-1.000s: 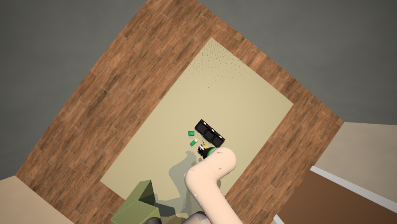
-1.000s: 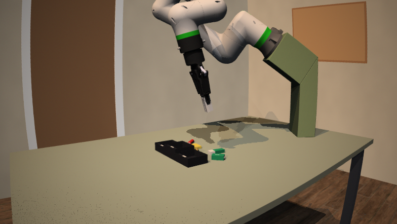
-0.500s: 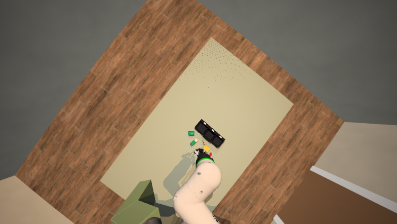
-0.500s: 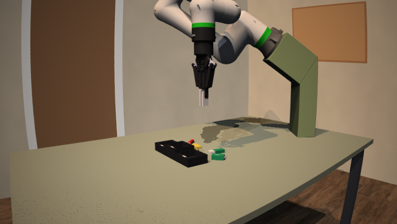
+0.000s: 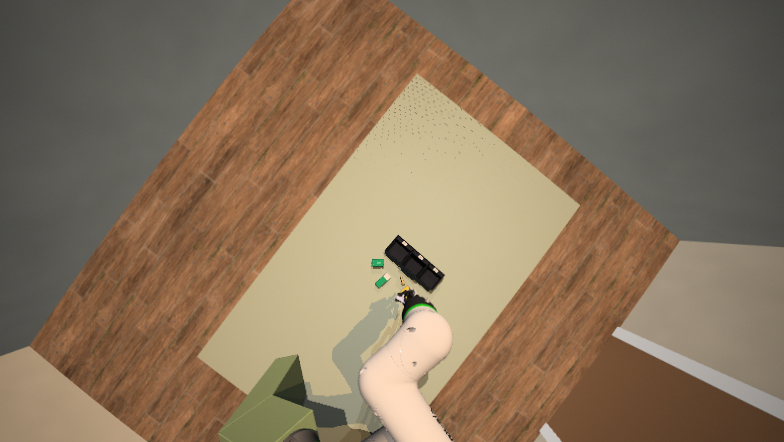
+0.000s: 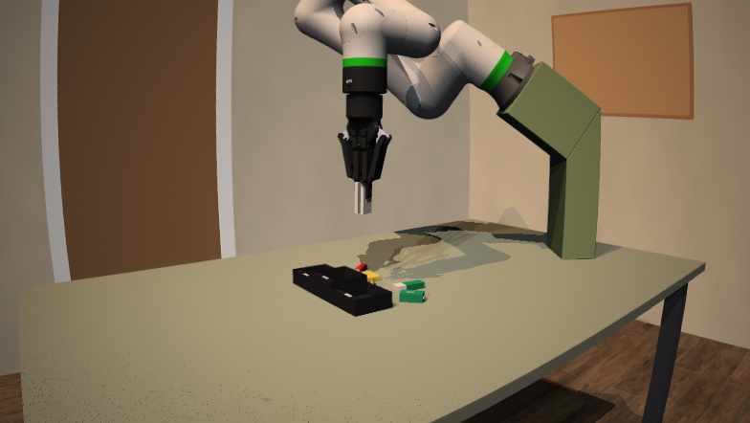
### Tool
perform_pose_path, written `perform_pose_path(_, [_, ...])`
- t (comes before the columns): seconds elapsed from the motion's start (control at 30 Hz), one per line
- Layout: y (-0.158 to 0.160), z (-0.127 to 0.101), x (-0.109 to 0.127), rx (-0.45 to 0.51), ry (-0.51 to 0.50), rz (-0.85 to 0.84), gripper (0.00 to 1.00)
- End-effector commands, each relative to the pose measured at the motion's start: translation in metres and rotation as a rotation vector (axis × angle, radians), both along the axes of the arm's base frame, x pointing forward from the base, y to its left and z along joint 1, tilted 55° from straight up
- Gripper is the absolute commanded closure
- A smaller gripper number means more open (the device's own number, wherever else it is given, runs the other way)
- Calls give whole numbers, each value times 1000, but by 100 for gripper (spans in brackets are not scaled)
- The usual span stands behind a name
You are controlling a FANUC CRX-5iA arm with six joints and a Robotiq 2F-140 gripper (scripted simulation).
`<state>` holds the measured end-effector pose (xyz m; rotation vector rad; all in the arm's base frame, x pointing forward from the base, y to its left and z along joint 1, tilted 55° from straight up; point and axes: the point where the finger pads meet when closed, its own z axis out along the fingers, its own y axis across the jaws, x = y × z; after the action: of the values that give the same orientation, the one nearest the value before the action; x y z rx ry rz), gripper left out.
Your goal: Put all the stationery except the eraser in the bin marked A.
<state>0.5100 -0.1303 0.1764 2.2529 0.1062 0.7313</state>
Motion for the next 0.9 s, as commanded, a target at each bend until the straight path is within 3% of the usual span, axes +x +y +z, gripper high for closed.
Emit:
perform_pose_path(0.0, [-31, 10, 32, -23, 56, 61, 95])
perform_pose_path(0.4, [-90, 36, 84, -23, 56, 61, 95])
perform_pose_path(0.87, [-102, 25, 94, -23, 56, 61, 95])
